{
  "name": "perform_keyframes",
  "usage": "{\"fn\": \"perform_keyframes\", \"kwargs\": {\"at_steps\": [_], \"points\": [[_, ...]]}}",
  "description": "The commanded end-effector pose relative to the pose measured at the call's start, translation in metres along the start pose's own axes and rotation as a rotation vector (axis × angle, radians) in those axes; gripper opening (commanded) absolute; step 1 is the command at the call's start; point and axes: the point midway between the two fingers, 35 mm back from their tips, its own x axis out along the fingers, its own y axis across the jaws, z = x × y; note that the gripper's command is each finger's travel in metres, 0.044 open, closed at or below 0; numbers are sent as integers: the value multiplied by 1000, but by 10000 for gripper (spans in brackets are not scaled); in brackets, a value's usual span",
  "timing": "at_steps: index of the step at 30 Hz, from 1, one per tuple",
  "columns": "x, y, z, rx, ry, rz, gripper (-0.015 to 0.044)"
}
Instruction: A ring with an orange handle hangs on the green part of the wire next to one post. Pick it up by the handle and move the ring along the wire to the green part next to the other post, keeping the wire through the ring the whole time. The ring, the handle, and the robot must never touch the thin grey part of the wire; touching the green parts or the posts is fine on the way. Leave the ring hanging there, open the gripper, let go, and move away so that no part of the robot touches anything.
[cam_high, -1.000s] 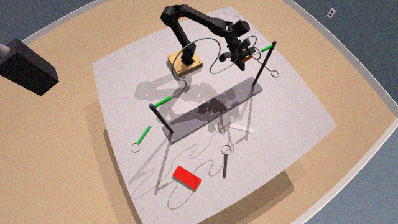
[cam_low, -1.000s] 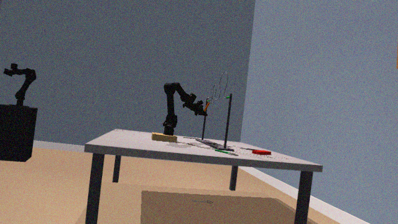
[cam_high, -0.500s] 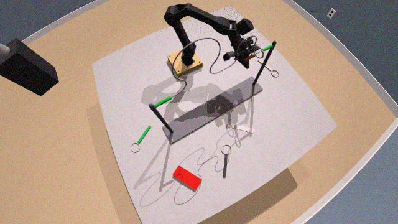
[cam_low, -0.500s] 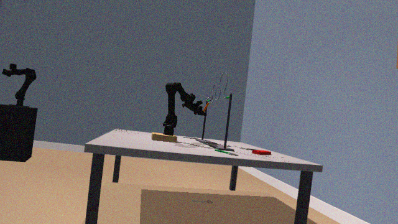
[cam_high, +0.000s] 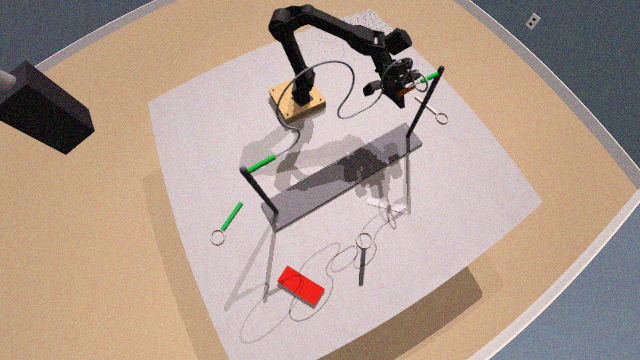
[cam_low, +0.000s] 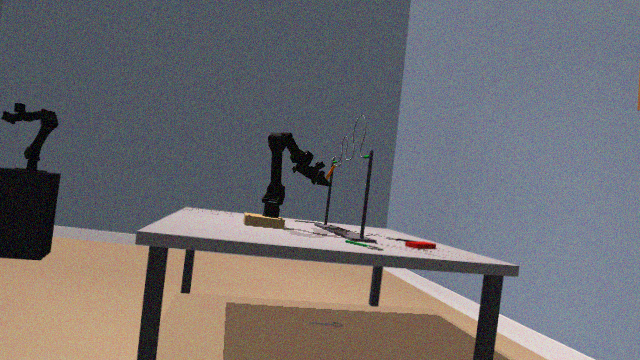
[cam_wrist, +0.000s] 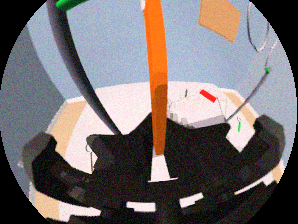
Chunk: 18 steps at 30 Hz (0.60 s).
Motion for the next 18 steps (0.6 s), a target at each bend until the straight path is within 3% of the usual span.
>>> {"fn": "perform_keyframes", "kwargs": {"at_steps": [1, 18], "points": [[0, 5, 0, 1, 0, -2, -150], [-2, 22, 0, 2, -1, -1, -150]]}}
